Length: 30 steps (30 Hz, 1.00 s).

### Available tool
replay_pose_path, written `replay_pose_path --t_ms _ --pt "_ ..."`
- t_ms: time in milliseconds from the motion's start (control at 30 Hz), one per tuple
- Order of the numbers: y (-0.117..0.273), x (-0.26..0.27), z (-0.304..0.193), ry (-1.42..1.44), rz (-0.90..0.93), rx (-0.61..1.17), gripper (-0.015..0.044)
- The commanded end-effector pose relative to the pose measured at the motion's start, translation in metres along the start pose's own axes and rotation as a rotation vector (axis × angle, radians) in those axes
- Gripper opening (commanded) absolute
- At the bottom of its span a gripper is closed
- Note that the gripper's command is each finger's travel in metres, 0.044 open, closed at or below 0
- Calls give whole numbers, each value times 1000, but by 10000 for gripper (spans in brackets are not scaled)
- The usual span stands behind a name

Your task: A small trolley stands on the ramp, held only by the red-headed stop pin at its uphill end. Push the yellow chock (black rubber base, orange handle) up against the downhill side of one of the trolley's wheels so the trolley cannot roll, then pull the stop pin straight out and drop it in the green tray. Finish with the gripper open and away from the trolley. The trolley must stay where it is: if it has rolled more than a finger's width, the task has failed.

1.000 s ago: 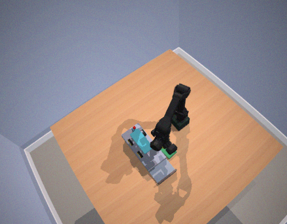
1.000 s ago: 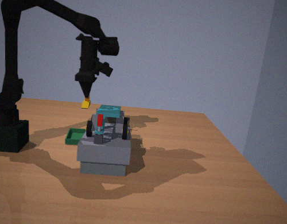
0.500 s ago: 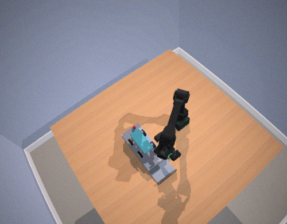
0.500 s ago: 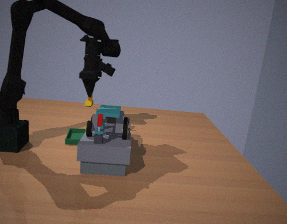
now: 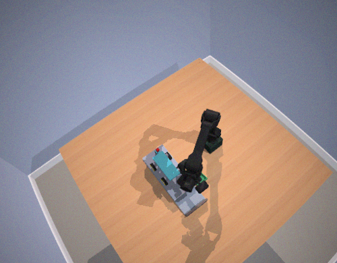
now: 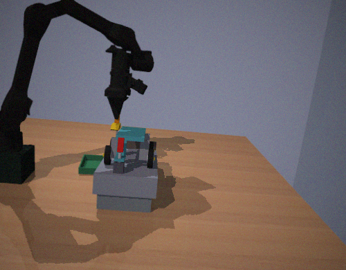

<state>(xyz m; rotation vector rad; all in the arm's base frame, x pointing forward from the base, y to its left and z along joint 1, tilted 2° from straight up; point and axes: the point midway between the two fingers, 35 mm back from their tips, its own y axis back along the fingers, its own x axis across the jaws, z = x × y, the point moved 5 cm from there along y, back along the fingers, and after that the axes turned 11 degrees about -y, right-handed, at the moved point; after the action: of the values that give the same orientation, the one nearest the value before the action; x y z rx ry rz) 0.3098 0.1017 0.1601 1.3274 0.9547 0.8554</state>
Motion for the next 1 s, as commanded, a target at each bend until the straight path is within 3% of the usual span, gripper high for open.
replay_pose_path --t_ms 0,967 --pt "-3 1 4 7 -4 0 0" --pt "-64 1 4 7 -5 0 0"
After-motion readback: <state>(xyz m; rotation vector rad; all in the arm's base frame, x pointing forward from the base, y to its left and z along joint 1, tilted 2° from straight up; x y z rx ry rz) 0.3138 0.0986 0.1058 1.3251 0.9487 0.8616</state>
